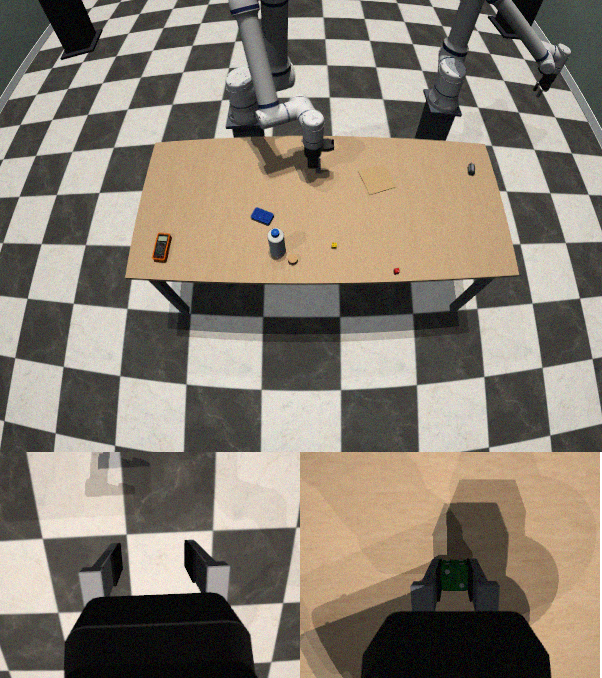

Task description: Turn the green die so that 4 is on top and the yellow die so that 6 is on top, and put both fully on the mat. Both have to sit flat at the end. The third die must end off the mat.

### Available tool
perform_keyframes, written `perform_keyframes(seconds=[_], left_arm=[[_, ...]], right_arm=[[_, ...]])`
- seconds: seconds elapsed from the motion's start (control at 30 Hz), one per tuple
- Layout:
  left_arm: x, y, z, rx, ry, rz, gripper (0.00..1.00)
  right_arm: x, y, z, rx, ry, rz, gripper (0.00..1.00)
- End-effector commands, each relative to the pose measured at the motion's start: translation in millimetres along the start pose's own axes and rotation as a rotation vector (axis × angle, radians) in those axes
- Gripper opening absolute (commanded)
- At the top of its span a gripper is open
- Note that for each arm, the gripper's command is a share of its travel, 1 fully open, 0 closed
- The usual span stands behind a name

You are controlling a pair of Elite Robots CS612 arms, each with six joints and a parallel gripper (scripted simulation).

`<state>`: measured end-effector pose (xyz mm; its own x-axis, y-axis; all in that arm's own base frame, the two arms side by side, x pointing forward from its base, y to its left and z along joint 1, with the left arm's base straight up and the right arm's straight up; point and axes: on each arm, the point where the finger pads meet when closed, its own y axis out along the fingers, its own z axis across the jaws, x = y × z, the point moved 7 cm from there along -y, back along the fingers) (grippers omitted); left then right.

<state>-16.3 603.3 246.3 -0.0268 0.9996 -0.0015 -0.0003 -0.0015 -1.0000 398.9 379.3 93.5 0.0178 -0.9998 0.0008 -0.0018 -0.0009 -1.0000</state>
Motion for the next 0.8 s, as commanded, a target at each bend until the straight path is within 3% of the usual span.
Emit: perform_keyframes(seconds=[0.0, 0.1, 0.43, 0.77], left_arm=[[0.4, -0.7, -0.1, 0.000, 0.000, -0.001, 1.00], [0.4, -0.7, -0.1, 0.000, 0.000, -0.001, 1.00], [0.4, -0.7, -0.1, 0.000, 0.000, -0.001, 1.00], [0.4, -0.7, -0.1, 0.000, 0.000, -0.001, 1.00]], right_arm=[[-0.3, -14.9, 0.7, 0.002, 0.000, 0.001, 0.40], [-0.3, -20.9, 0.7, 0.002, 0.000, 0.001, 0.40], [-0.3, -88.7, 0.6, 0.002, 0.000, 0.001, 0.40], [-0.2, -96.0, 0.6, 0.002, 0.000, 0.001, 0.40]])
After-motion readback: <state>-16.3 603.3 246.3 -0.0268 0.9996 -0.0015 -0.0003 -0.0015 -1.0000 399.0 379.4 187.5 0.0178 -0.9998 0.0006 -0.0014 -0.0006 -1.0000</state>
